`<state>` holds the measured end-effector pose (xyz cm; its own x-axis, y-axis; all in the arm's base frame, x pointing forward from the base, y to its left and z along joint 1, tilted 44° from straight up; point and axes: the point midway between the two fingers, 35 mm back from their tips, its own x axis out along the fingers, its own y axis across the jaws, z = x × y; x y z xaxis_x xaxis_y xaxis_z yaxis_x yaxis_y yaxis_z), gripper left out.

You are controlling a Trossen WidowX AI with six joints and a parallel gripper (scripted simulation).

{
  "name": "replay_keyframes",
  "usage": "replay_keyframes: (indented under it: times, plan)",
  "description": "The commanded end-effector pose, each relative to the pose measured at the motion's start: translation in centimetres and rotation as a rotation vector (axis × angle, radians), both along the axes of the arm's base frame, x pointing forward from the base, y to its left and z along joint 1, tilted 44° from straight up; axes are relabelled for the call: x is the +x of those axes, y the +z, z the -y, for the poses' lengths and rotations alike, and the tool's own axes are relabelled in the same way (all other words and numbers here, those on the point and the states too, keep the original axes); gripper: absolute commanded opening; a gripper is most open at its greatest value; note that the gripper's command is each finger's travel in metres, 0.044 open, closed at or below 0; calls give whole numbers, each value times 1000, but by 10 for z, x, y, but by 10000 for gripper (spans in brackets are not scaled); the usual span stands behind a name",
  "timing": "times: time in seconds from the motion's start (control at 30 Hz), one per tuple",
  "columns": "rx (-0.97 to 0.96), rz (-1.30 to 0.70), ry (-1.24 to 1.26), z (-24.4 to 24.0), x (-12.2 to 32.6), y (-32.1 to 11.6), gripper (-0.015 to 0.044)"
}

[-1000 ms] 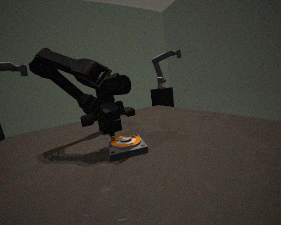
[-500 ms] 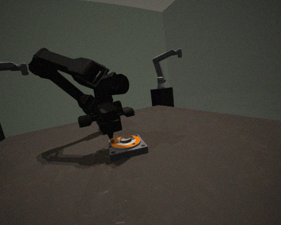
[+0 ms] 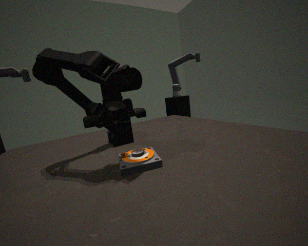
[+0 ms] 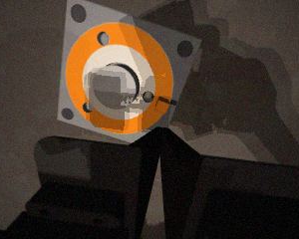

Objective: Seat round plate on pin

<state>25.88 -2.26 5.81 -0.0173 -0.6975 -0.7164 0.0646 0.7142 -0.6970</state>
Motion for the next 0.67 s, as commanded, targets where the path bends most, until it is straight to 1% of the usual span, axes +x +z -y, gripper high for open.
replay_keyframes:
  times: [0.0,0.03,0.63]
  plan:
    - [5,6,-6,-7,0,8,0]
    - [0,1,1,-2,0,2,0]
    - [0,1,1,-2,0,2,0]
